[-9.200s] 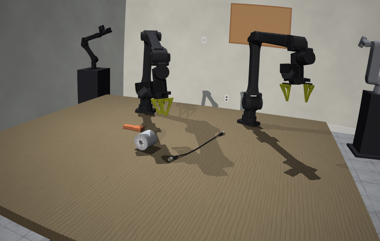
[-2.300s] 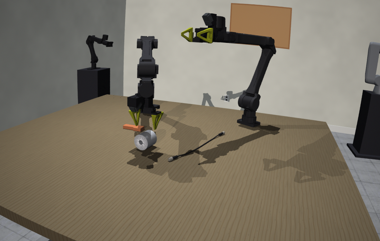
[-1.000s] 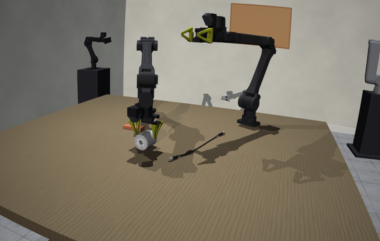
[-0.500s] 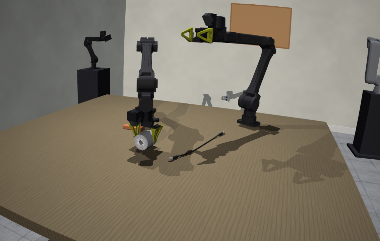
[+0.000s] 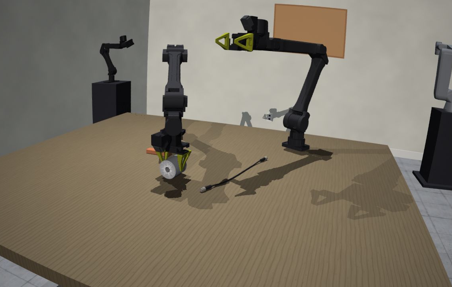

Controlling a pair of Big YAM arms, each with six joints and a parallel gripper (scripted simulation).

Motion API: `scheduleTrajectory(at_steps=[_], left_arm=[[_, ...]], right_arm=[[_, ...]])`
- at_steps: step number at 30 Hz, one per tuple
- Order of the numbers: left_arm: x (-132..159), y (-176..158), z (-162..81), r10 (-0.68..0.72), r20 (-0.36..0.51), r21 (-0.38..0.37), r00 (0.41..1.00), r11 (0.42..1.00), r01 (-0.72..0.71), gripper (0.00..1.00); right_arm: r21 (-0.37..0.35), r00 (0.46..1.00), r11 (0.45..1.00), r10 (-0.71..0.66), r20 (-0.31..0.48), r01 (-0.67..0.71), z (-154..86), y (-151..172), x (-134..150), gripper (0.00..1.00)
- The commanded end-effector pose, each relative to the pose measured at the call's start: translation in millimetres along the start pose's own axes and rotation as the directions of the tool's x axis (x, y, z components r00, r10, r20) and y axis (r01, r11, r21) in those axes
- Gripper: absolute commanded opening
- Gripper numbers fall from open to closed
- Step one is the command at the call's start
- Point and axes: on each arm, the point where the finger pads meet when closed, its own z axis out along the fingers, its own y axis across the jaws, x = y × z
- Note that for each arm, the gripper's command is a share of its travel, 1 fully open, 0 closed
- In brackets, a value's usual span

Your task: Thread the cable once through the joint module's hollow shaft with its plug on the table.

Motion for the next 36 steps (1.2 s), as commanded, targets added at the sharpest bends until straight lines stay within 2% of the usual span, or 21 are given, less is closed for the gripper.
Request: scheduleTrajectory(at_steps=[1,19,20,25,36], left_arm=[[-10.0,6.6,4.4,-0.009,0.012,-0.01,1.0,1.0,0.009,1.0],[-10.0,6.6,4.4,-0.009,0.012,-0.01,1.0,1.0,0.009,1.0],[-10.0,6.6,4.4,-0.009,0.012,-0.01,1.0,1.0,0.009,1.0],[-10.0,6.6,4.4,-0.009,0.012,-0.01,1.0,1.0,0.009,1.0],[-10.0,6.6,4.4,-0.009,0.012,-0.01,1.0,1.0,0.009,1.0]], right_arm=[[-0.003,1.0,1.0,0.018,-0.002,-0.018,1.0,-7.3,-2.2,0.7],[-0.019,1.0,1.0,0.008,0.019,-0.008,-14.1,0.3,-4.5,0.7],[-0.012,1.0,1.0,0.016,0.009,-0.016,-18.3,-7.2,0.7,0.7],[-0.054,0.997,0.998,0.017,0.073,-0.013,-53.8,7.9,-22.6,0.7],[-0.054,0.997,0.999,0.008,0.072,-0.005,-68.6,9.9,-18.2,0.7]])
